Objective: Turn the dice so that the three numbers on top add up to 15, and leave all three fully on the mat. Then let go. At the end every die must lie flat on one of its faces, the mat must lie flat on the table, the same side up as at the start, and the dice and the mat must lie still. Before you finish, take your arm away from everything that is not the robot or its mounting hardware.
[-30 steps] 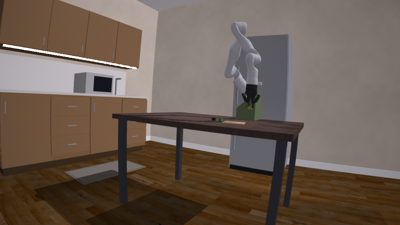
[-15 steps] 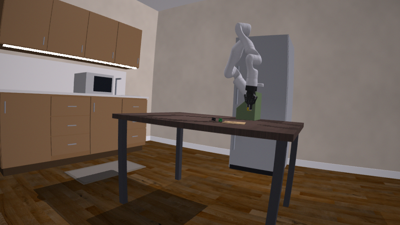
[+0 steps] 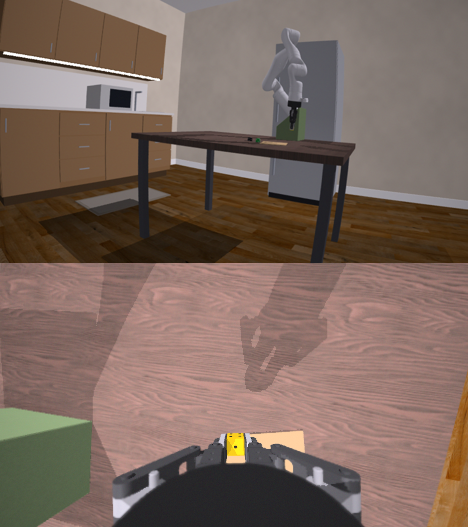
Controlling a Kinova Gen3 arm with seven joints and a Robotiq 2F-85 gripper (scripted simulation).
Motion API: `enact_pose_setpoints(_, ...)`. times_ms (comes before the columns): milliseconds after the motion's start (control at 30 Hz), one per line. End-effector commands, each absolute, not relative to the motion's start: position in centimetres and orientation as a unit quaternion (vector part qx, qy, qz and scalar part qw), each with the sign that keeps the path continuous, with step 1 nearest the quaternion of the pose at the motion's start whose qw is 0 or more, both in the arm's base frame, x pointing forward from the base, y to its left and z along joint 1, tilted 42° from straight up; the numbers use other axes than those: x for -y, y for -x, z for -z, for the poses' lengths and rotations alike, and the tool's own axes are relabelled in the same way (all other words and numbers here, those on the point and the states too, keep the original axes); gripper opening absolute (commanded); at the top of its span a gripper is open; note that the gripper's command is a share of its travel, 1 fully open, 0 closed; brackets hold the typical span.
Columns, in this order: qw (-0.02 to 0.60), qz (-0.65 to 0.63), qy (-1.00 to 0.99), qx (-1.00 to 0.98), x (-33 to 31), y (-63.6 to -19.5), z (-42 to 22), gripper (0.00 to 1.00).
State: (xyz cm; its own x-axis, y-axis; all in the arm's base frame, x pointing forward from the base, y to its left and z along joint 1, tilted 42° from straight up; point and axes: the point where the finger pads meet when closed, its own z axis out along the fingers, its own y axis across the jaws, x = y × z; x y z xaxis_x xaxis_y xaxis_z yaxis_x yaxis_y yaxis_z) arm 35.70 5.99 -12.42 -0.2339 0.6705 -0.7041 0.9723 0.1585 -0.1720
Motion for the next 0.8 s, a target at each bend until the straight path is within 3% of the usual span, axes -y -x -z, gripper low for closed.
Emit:
enact_pose_setpoints(0, 0.265, 0.299, -0.601, -0.692, -6.2, -36.0, 12.8, 0.15)
enact_pose_setpoints(233, 0.311, 0.240, -0.717, -0.576, -7.0, -36.9, 13.4, 0.15)
enact_pose_setpoints(767, 0.354, 0.120, -0.855, -0.360, -9.3, -38.9, 14.5, 0.15)
